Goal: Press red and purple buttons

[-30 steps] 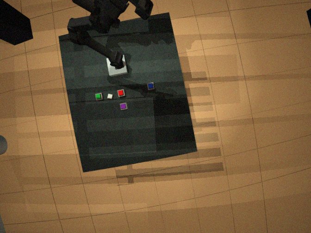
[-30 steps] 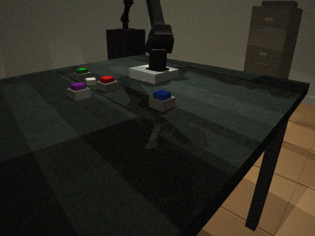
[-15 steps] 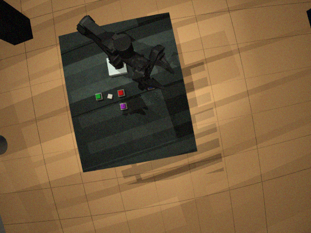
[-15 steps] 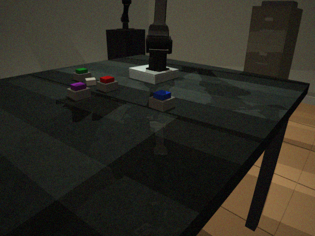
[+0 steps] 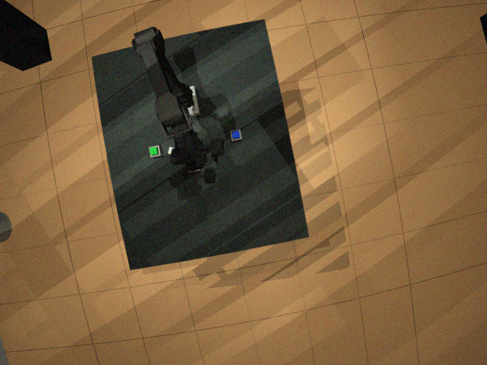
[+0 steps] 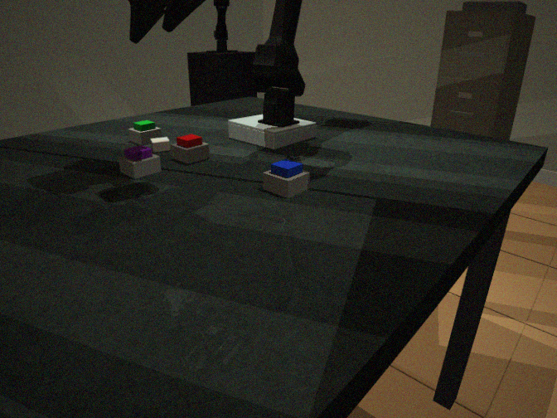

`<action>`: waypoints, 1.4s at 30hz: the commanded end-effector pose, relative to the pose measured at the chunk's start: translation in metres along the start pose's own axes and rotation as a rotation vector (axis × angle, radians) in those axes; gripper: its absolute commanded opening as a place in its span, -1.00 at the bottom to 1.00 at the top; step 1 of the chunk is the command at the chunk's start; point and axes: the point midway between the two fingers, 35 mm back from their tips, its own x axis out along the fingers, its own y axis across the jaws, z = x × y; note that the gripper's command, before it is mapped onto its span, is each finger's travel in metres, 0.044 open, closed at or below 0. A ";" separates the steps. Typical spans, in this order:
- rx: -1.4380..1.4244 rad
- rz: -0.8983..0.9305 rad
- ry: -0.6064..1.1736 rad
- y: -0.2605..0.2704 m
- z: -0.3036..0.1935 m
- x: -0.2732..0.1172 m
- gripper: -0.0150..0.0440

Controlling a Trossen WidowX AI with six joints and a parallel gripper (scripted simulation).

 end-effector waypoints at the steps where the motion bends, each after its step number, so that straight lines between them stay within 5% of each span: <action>1: -0.035 -0.130 0.270 -0.058 -0.053 0.011 0.86; 6: -0.053 -0.166 0.566 -0.100 -0.110 0.001 0.86; 13: -0.053 -0.165 0.580 -0.101 -0.113 0.000 0.86; 20: -0.053 -0.165 0.580 -0.111 -0.145 0.049 0.24; 28: -0.053 -0.165 0.580 -0.112 -0.146 0.051 -0.42; 42: -0.053 -0.165 0.580 -0.113 -0.150 0.057 -0.42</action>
